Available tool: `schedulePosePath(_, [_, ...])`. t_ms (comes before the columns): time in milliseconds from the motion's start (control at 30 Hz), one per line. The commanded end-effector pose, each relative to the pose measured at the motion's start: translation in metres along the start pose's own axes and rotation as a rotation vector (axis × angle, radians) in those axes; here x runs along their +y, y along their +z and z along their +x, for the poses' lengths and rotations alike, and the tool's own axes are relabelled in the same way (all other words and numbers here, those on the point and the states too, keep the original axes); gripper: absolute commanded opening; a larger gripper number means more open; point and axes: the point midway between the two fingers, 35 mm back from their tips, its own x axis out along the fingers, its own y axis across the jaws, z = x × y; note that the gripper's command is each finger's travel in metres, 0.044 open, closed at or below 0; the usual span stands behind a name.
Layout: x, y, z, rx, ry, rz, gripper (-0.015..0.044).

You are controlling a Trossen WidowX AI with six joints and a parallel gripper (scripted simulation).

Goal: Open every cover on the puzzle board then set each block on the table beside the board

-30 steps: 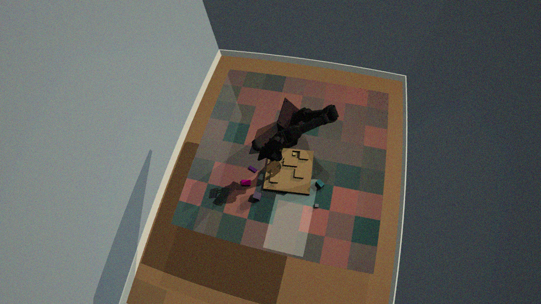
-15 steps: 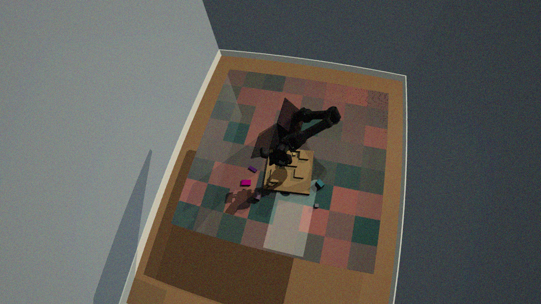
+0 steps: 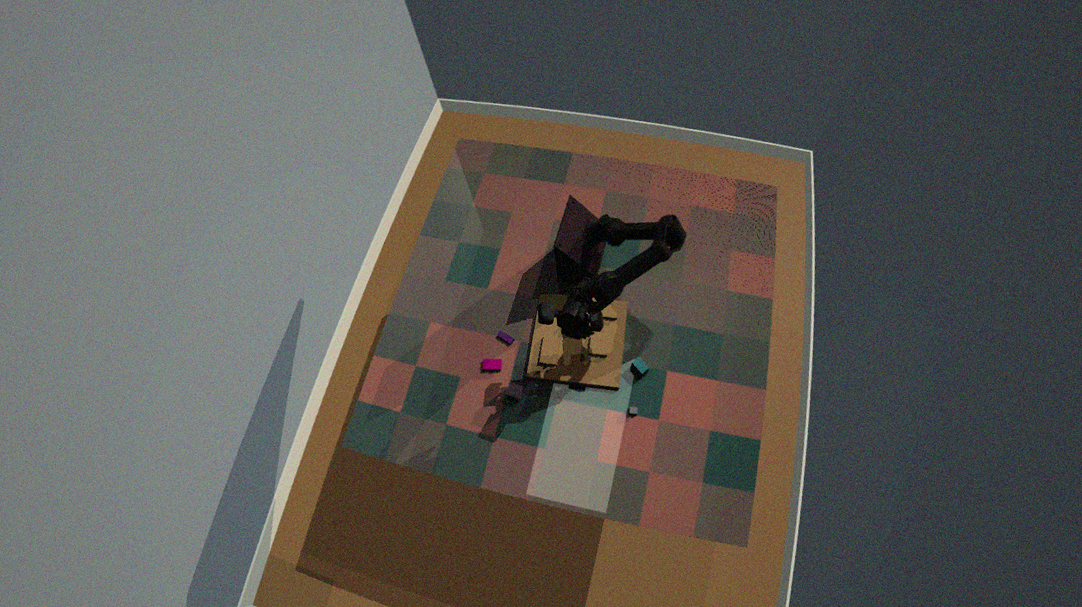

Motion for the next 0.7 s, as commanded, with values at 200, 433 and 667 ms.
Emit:
schedulePosePath(200, [0.05, -0.018, 0.012, 0.091, 0.134, 0.049, 0.0])
schedulePosePath(433, [0.084, -0.032, 0.017, 0.167, 0.223, 0.088, 0.0])
schedulePosePath(667, [0.116, -0.048, 0.02, 0.249, 0.303, 0.131, 0.0])
